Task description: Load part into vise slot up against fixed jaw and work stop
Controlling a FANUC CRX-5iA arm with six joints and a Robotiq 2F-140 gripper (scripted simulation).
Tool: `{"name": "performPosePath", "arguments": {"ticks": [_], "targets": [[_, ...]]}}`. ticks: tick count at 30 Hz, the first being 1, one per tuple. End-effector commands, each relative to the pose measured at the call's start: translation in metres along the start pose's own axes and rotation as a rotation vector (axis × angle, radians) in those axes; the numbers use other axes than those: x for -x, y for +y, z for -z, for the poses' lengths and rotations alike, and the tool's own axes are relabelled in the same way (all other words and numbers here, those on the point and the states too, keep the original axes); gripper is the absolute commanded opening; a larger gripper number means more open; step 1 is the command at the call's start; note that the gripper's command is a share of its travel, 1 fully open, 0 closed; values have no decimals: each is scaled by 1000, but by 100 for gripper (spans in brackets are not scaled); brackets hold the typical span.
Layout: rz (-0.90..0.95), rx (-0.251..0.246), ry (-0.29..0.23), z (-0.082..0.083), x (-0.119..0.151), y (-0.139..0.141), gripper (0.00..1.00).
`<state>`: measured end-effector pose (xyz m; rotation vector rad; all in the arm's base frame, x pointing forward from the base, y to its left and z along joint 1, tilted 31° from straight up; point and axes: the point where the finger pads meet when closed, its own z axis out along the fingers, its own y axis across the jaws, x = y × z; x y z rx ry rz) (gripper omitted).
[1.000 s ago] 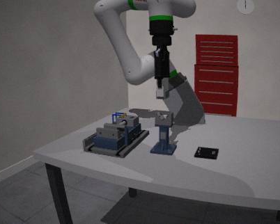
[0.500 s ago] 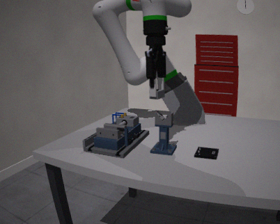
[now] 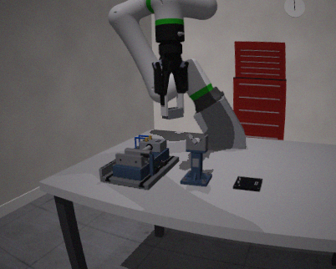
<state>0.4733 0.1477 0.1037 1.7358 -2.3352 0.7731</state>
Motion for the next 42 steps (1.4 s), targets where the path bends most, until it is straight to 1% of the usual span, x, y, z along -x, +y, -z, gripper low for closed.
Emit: {"name": "performPosePath", "arguments": {"ticks": [1,14,16,27,31,33,42], "targets": [[-69,-2,-1,0,-7,-8,0],[-492,-2,-1,1,-56,-50,0],[-492,-2,-1,1,-56,-50,0],[-799,-6,1,1,-95,-76,0],[-885,-8,2,1,-107,-83,0],[-885,-8,2,1,-107,-83,0],[-1012,-11,3,1,-125,-93,0]]}}
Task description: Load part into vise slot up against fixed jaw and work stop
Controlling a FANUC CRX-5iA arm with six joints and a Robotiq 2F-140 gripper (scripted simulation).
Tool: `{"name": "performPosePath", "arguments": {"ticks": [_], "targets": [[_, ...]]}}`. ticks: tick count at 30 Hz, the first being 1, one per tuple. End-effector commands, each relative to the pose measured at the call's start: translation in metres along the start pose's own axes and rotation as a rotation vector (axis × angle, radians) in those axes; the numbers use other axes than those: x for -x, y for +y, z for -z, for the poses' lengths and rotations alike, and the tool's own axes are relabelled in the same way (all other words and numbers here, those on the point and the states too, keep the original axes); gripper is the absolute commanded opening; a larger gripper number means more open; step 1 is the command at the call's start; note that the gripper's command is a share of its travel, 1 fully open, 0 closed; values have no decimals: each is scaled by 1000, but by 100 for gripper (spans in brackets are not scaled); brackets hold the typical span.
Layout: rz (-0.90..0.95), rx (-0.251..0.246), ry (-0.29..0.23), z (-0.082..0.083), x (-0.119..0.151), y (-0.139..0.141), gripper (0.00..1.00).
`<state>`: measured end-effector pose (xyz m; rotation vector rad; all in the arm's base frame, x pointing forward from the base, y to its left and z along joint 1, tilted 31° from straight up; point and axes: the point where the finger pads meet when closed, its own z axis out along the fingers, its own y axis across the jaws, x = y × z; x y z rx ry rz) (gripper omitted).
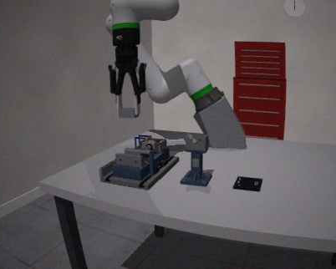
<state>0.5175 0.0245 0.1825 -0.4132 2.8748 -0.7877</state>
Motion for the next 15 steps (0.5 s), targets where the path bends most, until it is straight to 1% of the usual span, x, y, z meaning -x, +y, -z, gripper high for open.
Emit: {"name": "performPosePath", "arguments": {"ticks": [1,15], "targets": [[-27,-1,-1,0,0,-4,0],[-66,-2,0,0,-1,-10,0]]}}
